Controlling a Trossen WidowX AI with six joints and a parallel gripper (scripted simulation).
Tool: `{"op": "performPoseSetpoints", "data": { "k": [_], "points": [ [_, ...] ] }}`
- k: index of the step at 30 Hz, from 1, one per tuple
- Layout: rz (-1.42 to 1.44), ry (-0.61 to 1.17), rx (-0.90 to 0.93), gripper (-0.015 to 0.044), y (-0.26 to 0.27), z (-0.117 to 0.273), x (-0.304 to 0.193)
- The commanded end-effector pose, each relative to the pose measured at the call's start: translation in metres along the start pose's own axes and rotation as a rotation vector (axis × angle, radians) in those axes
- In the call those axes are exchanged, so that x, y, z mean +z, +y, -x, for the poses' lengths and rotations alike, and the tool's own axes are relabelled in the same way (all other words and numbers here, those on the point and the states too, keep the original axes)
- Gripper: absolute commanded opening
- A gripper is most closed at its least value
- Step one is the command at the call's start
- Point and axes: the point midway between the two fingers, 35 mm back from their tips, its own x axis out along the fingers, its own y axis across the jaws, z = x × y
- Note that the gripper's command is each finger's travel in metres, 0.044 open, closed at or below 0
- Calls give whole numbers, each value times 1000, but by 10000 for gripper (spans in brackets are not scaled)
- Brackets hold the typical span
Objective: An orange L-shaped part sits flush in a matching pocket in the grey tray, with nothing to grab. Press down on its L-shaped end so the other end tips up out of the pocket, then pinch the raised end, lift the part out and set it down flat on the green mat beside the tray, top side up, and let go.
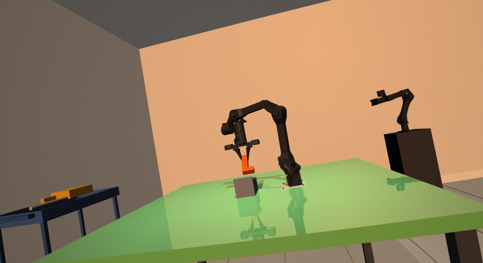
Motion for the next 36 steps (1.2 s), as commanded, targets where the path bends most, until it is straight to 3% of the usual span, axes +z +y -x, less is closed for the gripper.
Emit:
{"op": "performPoseSetpoints", "data": {
  "k": [1, 11, 36],
  "points": [
    [3, -1, 7, 0, 0, 1, 16],
    [3, -5, 7, 0, -3, 1, 57],
    [3, -5, 7, 0, -2, -30, 58]
  ]
}}
